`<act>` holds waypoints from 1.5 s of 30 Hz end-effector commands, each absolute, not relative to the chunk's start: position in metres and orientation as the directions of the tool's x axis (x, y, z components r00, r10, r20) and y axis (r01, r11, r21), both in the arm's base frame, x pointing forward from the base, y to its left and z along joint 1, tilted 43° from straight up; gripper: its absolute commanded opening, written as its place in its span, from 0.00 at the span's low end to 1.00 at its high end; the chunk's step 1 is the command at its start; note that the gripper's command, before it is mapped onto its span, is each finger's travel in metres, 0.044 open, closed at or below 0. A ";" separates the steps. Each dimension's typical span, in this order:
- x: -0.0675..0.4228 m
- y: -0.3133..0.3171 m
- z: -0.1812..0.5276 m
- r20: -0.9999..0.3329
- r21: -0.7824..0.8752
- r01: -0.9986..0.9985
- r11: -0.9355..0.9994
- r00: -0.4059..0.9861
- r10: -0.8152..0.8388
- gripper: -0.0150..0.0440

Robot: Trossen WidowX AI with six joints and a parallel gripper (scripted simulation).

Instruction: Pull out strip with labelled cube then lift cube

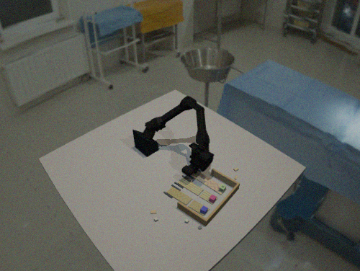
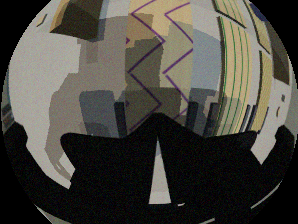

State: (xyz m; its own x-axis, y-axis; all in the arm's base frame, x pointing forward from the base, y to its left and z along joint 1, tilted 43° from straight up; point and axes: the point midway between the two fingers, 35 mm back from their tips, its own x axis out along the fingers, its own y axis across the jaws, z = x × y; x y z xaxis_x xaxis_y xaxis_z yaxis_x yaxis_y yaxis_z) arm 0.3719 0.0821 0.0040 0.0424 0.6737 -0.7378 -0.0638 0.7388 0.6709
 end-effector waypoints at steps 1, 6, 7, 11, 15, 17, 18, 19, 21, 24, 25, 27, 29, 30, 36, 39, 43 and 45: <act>0.372 0.083 0.004 -0.735 0.674 -0.058 0.737 0.044 0.676 0.25; 0.372 0.083 0.003 -0.735 0.674 -0.058 0.737 0.044 0.676 0.25; 0.372 0.083 0.003 -0.735 0.674 -0.058 0.737 0.044 0.676 0.25; 0.372 0.084 0.003 -0.735 0.674 -0.058 0.737 0.044 0.676 0.25; 0.372 0.084 0.003 -0.735 0.674 -0.058 0.737 0.044 0.676 0.25; 0.372 0.084 0.003 -0.735 0.674 -0.058 0.737 0.044 0.676 0.25; 0.373 0.084 0.002 -0.735 0.674 -0.058 0.737 0.044 0.676 0.25; 0.372 0.084 0.002 -0.735 0.674 -0.058 0.737 0.044 0.676 0.25; 0.371 0.084 0.002 -0.735 0.674 -0.058 0.737 0.044 0.676 0.25; 0.366 0.084 0.002 -0.735 0.674 -0.058 0.737 0.043 0.676 0.25; 0.364 0.083 0.001 -0.735 0.674 -0.058 0.737 0.043 0.676 0.25; 0.361 0.083 0.001 -0.735 0.674 -0.058 0.737 0.043 0.676 0.25; 0.358 0.083 0.000 -0.735 0.674 -0.058 0.737 0.043 0.676 0.25; 0.356 0.083 0.000 -0.735 0.674 -0.058 0.737 0.043 0.676 0.25; 0.348 0.083 -0.001 -0.735 0.674 -0.057 0.737 0.043 0.676 0.25; 0.343 0.083 -0.002 -0.735 0.674 -0.057 0.737 0.043 0.676 0.25; 0.337 0.083 -0.003 -0.735 0.674 -0.057 0.737 0.042 0.676 0.25; 0.334 0.083 -0.003 -0.735 0.674 -0.057 0.737 0.042 0.676 0.25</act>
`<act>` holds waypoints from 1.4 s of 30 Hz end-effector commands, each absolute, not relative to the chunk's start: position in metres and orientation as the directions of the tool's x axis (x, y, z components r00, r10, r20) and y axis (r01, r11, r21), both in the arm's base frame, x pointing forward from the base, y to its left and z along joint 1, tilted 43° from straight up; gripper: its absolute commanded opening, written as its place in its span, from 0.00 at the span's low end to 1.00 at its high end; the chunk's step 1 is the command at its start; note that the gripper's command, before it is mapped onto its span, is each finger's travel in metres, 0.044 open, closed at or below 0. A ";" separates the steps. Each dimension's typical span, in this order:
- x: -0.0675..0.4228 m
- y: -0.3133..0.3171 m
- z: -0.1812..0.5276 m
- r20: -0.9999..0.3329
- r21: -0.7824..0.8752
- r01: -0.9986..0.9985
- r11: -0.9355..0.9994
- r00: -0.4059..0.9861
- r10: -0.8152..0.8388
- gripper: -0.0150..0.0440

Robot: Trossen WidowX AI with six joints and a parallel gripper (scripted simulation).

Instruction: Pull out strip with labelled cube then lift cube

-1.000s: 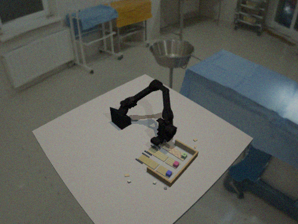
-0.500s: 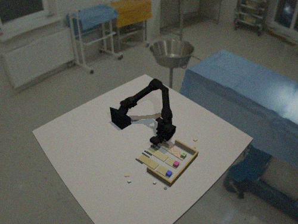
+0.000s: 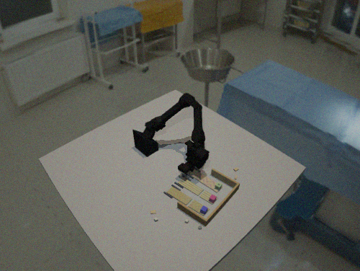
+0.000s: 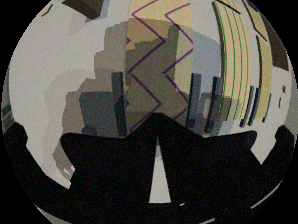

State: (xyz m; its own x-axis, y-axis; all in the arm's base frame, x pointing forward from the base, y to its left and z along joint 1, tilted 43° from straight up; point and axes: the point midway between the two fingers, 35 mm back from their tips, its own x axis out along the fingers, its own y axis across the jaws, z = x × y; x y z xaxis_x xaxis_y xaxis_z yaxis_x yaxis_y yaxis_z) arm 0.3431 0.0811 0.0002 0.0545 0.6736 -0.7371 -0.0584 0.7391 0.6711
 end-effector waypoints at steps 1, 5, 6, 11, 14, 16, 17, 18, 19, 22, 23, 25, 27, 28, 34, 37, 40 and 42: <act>0.332 0.082 -0.003 -0.736 0.674 -0.057 0.737 0.042 0.676 0.25; 0.326 0.082 -0.004 -0.736 0.674 -0.057 0.737 0.042 0.676 0.25; 0.324 0.082 -0.004 -0.736 0.674 -0.057 0.737 0.042 0.676 0.25; 0.317 0.082 -0.005 -0.736 0.674 -0.056 0.737 0.042 0.676 0.25; 0.313 0.082 -0.006 -0.736 0.674 -0.056 0.737 0.041 0.676 0.25; 0.310 0.082 -0.006 -0.736 0.674 -0.056 0.737 0.041 0.676 0.25; 0.308 0.082 -0.006 -0.736 0.674 -0.056 0.737 0.041 0.676 0.25; 0.307 0.082 -0.006 -0.736 0.674 -0.056 0.737 0.041 0.676 0.25; 0.305 0.082 -0.007 -0.736 0.674 -0.056 0.737 0.041 0.676 0.25; 0.300 0.082 -0.007 -0.736 0.674 -0.056 0.737 0.041 0.676 0.25; 0.299 0.082 -0.007 -0.736 0.674 -0.056 0.737 0.041 0.676 0.25; 0.296 0.082 -0.008 -0.736 0.674 -0.056 0.737 0.041 0.676 0.25; 0.293 0.082 -0.008 -0.736 0.674 -0.055 0.737 0.041 0.676 0.25; 0.291 0.082 -0.008 -0.736 0.674 -0.055 0.737 0.041 0.676 0.25; 0.282 0.081 -0.009 -0.736 0.674 -0.055 0.737 0.040 0.676 0.25; 0.278 0.081 -0.010 -0.736 0.674 -0.055 0.737 0.040 0.676 0.25; 0.273 0.081 -0.010 -0.736 0.674 -0.055 0.737 0.040 0.676 0.25; 0.270 0.081 -0.010 -0.736 0.674 -0.055 0.737 0.040 0.676 0.25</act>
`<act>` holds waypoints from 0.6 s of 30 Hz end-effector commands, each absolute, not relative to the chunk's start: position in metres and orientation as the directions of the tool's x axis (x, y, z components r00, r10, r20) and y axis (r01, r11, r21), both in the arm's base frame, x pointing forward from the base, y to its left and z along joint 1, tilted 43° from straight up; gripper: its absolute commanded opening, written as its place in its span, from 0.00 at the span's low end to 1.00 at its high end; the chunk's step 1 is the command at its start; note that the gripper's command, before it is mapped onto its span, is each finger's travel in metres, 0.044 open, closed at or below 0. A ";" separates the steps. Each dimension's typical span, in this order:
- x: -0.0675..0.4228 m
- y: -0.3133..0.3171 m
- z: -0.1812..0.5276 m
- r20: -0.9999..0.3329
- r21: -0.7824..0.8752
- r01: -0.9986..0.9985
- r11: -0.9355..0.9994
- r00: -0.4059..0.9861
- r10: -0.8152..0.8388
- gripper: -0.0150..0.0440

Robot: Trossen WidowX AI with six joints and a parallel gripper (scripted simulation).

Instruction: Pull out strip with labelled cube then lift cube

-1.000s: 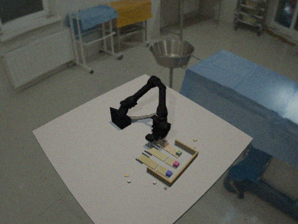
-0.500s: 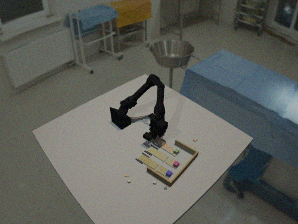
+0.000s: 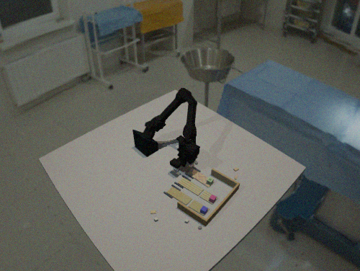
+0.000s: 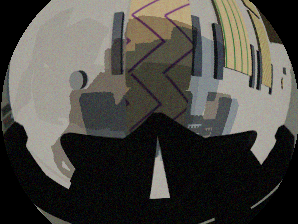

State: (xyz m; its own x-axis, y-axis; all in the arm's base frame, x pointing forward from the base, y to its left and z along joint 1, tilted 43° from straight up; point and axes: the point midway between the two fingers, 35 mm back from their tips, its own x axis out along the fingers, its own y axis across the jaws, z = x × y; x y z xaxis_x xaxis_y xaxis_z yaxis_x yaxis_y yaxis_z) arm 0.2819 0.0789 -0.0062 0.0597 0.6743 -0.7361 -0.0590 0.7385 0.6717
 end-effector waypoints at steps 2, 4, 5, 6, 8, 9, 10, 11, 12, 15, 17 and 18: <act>0.268 0.081 -0.011 -0.736 0.674 -0.055 0.737 0.040 0.676 0.25; 0.265 0.081 -0.011 -0.736 0.674 -0.054 0.737 0.039 0.676 0.25; 0.263 0.081 -0.011 -0.736 0.674 -0.054 0.737 0.039 0.676 0.25; 0.262 0.080 -0.011 -0.736 0.674 -0.054 0.737 0.039 0.676 0.25; 0.259 0.080 -0.011 -0.736 0.674 -0.054 0.737 0.039 0.676 0.25; 0.257 0.080 -0.012 -0.736 0.674 -0.054 0.737 0.039 0.676 0.25; 0.256 0.080 -0.012 -0.736 0.674 -0.054 0.737 0.039 0.676 0.25; 0.254 0.080 -0.012 -0.736 0.674 -0.054 0.737 0.039 0.676 0.25; 0.253 0.080 -0.012 -0.736 0.674 -0.054 0.737 0.039 0.676 0.25; 0.248 0.080 -0.013 -0.736 0.674 -0.054 0.737 0.039 0.676 0.25; 0.245 0.080 -0.013 -0.736 0.674 -0.054 0.737 0.039 0.676 0.25; 0.243 0.080 -0.013 -0.736 0.674 -0.054 0.737 0.039 0.676 0.25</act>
